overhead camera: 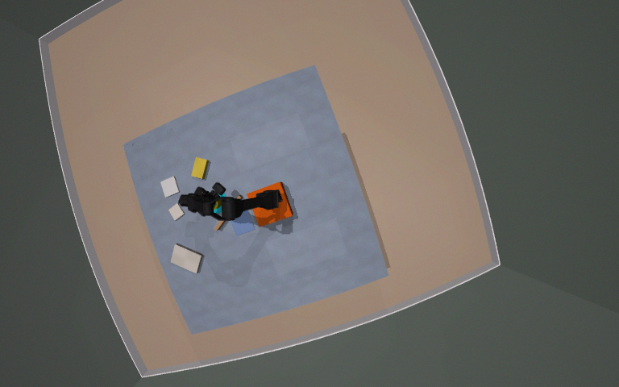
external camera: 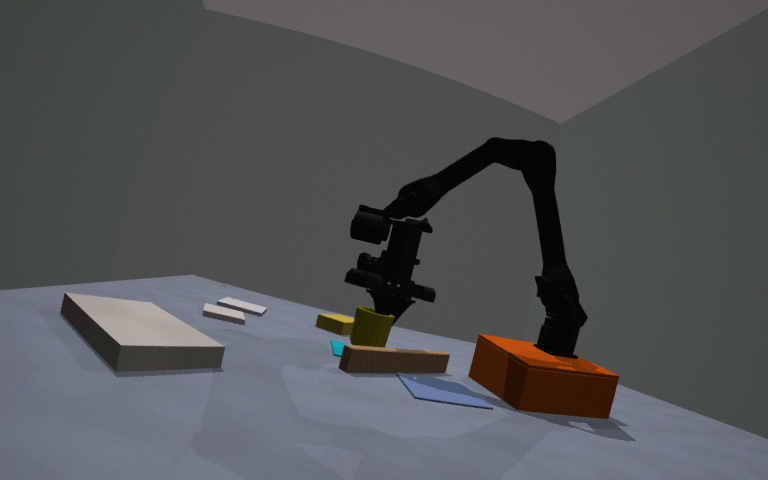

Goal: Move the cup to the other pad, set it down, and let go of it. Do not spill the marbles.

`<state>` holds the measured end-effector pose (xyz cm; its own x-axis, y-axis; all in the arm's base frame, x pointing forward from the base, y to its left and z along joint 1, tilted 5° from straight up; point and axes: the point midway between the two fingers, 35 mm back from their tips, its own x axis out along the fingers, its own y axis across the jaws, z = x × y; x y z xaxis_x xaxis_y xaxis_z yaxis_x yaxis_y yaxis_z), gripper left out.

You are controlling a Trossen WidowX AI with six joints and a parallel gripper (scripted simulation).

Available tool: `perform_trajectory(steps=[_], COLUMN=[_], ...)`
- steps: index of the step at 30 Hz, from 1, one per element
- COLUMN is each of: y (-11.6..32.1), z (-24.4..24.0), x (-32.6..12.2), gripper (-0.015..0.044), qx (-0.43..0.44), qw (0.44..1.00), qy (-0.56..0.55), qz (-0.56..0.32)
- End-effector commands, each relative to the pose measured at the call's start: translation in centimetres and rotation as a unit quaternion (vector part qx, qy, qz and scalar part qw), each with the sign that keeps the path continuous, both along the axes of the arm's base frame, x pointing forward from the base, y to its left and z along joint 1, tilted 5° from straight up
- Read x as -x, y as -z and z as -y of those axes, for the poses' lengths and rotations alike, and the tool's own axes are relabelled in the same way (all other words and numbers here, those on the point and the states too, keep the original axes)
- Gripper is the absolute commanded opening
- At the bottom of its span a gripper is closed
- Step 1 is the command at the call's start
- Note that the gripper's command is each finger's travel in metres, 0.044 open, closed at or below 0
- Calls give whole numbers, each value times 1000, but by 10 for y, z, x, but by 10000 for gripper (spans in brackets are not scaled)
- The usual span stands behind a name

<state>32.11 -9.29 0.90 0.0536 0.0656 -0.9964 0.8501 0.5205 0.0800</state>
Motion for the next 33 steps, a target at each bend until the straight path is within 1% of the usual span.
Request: perform_trajectory(steps=[1,15,20,21,33], y=[8,5,5,5,-4], z=[-1,0,0,0,0], x=[0,0,0,0,0], gripper=[0,0,131,147,147], qx=[-2,0,0,0,-1], qw=[1000,1000,1000,1000,1000], qy=[1,0,0,0,0], qz=[0,-1,-1,-1,-1])
